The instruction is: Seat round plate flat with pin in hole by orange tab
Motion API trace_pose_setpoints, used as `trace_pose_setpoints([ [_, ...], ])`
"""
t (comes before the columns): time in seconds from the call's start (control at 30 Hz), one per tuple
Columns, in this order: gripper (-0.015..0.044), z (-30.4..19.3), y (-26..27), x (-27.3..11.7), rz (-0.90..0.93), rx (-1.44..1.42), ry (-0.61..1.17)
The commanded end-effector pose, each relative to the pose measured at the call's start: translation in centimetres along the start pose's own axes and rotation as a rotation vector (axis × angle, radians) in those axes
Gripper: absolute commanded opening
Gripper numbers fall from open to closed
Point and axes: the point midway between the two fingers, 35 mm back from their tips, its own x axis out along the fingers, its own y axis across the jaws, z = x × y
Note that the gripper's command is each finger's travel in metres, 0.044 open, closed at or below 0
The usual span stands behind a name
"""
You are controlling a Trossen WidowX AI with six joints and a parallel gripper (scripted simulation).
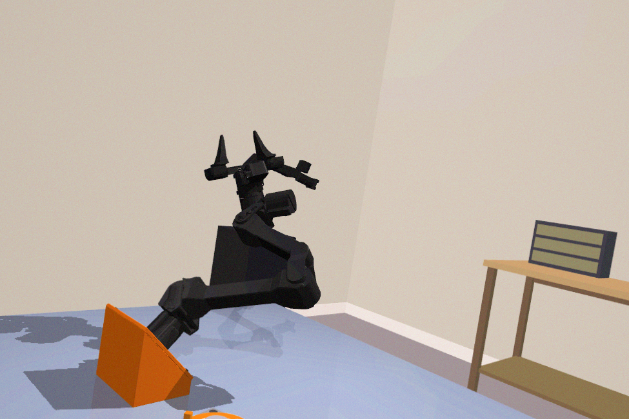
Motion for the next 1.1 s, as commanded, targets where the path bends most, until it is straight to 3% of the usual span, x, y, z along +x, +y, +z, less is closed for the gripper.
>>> trace_pose_setpoints([
  [0.0, 0.0374, 0.0, 0.0, 0.1, -0.002, 0.013, -0.002],
  [0.33, 0.0111, -0.5, 6.7, 4.6, 0.143, 0.526, -0.094],
  [0.47, 0.0006, 1.2, 11.1, 6.6, 0.289, 0.723, -0.135],
  [0.57, 0.0, 2.4, 13.2, 7.3, 0.367, 0.801, -0.154],
  [0.8, 0.0, 10.1, 21.3, 8.0, 0.742, 1.034, -0.249],
  [1.07, 0.0, 20.7, 27.3, 4.4, 1.168, 1.129, -0.397],
])
